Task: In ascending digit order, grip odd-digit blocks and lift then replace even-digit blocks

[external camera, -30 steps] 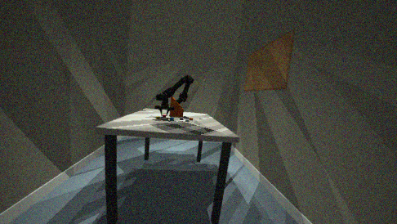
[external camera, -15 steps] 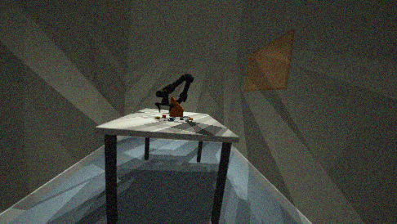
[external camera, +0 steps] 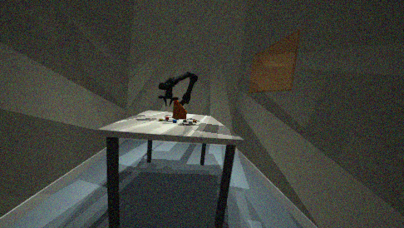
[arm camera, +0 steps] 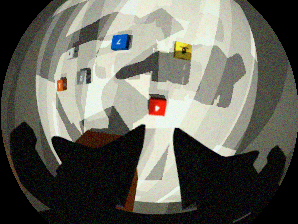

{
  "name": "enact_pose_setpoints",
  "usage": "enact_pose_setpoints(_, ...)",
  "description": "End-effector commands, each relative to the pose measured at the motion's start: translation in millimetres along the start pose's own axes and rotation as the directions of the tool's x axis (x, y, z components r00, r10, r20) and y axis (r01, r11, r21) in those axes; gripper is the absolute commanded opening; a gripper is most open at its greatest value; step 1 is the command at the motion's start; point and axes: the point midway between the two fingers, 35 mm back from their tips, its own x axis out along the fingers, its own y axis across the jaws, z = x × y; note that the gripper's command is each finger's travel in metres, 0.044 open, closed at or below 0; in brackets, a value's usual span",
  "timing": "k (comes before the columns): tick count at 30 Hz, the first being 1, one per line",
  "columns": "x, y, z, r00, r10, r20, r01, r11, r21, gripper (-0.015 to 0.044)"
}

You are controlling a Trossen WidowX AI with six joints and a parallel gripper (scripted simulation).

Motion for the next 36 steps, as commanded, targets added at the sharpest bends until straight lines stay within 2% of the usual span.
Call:
enact_pose_setpoints(1,-1.5,0.1,-1.2,1.000,-0.001,-0.008,0.001,1.000,-0.006,0.0120)
enact_pose_setpoints(6,-2.4,-2.6,4.7,1.000,-0.002,-0.008,0.002,1.000,-0.006,0.0120)
enact_pose_setpoints(17,-3.8,-38.1,99.9,1.000,-0.003,-0.003,0.003,1.000,-0.010,0.0120)
enact_pose_setpoints(22,-2.1,-41.2,111.3,1.000,-0.003,-0.003,0.003,1.000,-0.011,0.0120)
enact_pose_setpoints(24,11.5,-41.7,112.5,1.000,-0.003,-0.003,0.003,1.000,-0.011,0.0173)
enact_pose_setpoints(28,76.2,-40.7,111.5,1.000,0.000,-0.003,0.000,1.000,-0.011,0.0278)
enact_pose_setpoints(33,79.4,-40.4,111.1,1.000,0.001,-0.003,-0.001,1.000,-0.011,0.0400)
enact_pose_setpoints(36,79.4,-40.4,111.1,1.000,0.001,-0.003,-0.001,1.000,-0.011,0.0400)
